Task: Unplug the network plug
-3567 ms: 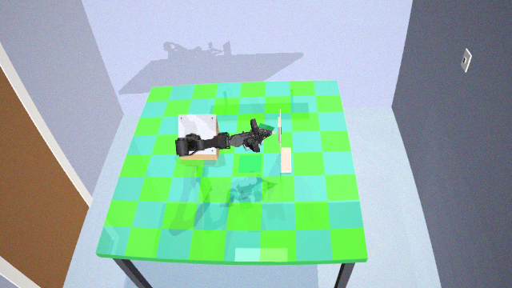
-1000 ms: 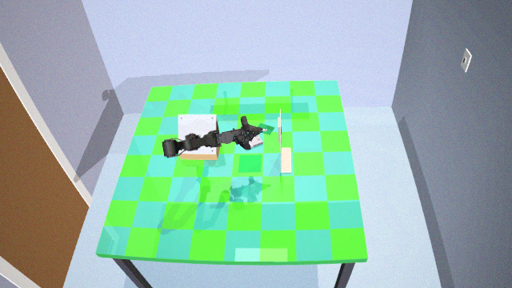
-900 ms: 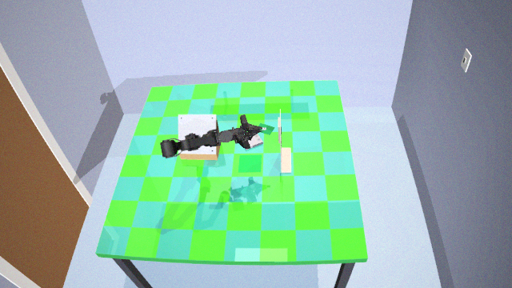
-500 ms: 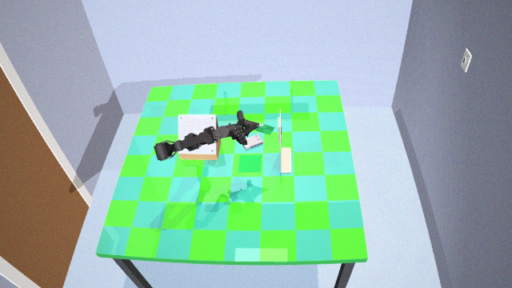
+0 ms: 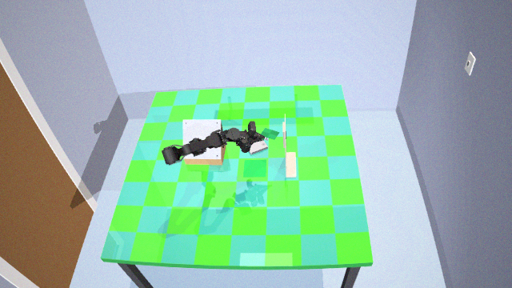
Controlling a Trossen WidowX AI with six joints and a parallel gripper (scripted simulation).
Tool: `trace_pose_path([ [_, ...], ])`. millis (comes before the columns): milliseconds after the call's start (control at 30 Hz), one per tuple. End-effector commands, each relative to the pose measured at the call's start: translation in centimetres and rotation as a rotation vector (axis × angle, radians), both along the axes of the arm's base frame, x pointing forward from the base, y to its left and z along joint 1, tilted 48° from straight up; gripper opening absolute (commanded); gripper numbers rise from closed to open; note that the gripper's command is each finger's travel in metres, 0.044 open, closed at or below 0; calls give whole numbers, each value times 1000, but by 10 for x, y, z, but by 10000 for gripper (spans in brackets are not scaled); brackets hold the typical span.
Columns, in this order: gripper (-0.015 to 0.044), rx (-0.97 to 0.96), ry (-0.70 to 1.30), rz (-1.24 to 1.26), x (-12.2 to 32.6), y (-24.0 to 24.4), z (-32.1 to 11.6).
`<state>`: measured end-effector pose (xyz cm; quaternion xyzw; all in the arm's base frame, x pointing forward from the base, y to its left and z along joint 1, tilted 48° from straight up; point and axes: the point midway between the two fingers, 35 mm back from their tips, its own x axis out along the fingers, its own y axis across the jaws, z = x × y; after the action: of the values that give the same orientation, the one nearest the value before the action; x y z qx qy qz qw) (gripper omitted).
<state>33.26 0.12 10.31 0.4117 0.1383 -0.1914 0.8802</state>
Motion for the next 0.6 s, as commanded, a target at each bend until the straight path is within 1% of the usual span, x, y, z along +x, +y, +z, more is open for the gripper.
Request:
trace_pose_path([
  [0, 0, 15, 49, -123, -5, -14, -13],
  [300, 0, -4, 136, -392, -25, -45, -40],
  [567, 0, -69, 168, -615, -48, -70, -53],
])
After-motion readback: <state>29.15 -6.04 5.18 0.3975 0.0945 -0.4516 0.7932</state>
